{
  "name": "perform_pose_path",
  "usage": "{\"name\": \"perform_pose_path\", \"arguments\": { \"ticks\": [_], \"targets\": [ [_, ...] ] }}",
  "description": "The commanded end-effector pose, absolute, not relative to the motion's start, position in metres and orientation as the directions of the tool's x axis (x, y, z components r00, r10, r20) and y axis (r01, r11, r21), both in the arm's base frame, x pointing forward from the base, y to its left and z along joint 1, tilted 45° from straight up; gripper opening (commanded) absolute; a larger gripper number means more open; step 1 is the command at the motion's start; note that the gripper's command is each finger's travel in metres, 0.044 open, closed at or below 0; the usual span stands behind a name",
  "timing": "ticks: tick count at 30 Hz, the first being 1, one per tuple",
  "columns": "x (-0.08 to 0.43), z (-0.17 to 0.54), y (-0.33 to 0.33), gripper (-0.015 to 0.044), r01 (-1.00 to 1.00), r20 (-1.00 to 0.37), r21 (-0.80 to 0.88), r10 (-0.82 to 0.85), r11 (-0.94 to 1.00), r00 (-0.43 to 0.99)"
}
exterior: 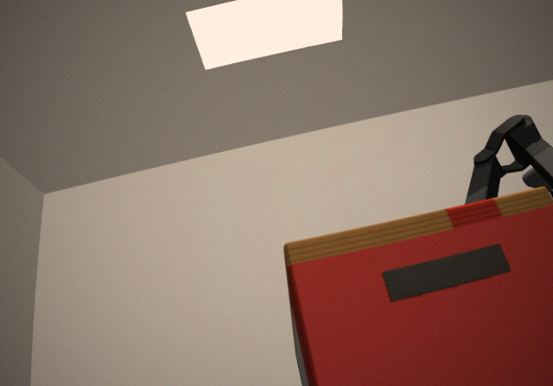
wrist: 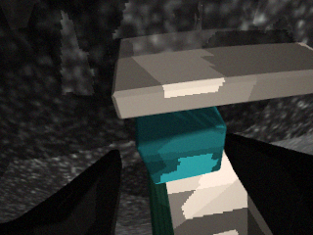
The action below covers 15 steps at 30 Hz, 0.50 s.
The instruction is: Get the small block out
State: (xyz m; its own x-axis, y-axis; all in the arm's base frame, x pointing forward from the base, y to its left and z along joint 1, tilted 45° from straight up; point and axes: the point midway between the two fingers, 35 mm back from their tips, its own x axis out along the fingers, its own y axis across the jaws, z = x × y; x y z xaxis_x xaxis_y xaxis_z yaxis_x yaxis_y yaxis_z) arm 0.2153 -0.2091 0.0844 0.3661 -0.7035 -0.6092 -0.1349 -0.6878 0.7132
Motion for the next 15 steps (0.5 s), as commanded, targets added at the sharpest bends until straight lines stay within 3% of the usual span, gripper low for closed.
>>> {"name": "perform_pose_path", "arguments": {
  "ticks": [1, 7, 11, 15],
  "targets": [
    [0.2130, 0.0781, -0.2108, 0.0285, -0.123, -0.618, 0.711, -0.699, -0.692, 0.360],
    [0.2130, 0.0781, -0.2108, 0.0127, -0.123, -0.618, 0.711, -0.699, -0.692, 0.360],
    [0.2130, 0.0781, -0.2108, 0.0101, -0.123, -0.618, 0.711, -0.699, -0.692, 0.360],
    [0.2158, 0.0865, -0.2027, 0.0000, -0.124, -0.620, 0.709, -0.697, -0.694, 0.360]
  ]
}}
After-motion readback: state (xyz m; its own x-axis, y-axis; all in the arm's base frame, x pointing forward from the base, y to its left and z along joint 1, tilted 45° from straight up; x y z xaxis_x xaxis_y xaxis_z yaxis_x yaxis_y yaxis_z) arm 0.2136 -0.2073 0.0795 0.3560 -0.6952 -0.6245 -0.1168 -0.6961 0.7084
